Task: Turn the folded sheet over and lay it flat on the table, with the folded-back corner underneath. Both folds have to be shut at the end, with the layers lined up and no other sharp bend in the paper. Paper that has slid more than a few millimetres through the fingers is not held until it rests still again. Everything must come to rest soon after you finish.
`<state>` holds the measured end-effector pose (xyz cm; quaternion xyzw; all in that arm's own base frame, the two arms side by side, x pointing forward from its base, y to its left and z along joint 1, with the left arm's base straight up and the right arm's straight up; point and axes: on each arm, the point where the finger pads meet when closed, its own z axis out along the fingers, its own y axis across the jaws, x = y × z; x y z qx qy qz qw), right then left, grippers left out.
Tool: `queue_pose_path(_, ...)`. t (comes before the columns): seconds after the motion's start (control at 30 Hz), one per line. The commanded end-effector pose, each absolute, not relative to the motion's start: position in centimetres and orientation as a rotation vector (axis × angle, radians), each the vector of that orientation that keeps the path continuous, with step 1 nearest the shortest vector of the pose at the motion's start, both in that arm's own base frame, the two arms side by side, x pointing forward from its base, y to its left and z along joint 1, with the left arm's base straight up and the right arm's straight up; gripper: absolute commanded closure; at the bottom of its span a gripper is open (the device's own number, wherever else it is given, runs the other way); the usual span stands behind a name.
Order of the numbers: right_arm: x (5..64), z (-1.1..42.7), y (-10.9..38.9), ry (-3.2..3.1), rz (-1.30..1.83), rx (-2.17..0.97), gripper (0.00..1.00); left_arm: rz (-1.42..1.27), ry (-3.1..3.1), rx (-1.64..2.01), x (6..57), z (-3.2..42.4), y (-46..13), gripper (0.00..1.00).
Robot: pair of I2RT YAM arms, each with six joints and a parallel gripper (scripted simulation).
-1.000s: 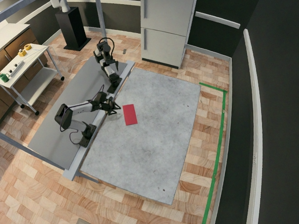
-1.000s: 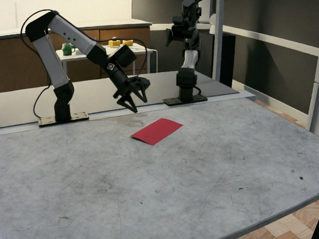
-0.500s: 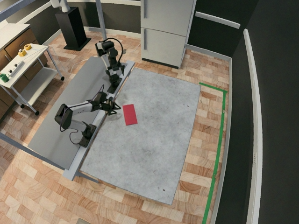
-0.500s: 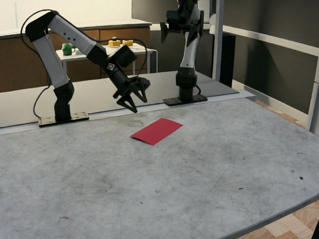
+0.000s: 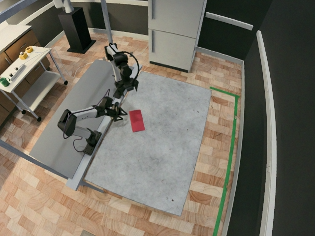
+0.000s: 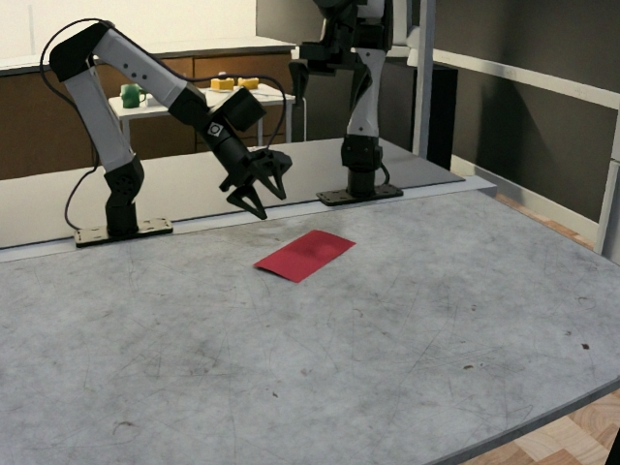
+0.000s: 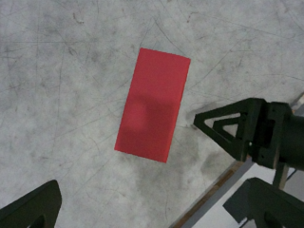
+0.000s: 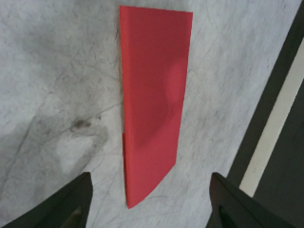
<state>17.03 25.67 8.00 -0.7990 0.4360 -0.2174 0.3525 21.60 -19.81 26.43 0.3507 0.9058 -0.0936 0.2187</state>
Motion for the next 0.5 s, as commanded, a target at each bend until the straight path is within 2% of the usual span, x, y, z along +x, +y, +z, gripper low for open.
queue_pose_path(0.0, 17.1, 8.2, 25.6, 1.137, -0.580, -2.071, 0.35, -0.238, 2.509, 0.961, 23.1, 26.5, -21.3, 0.00)
queue_pose_path(0.47, 17.1, 8.2, 25.6, 1.137, -0.580, -2.071, 0.35, -0.220, 2.549, 0.987, 24.0, 25.3, -22.5, 0.00)
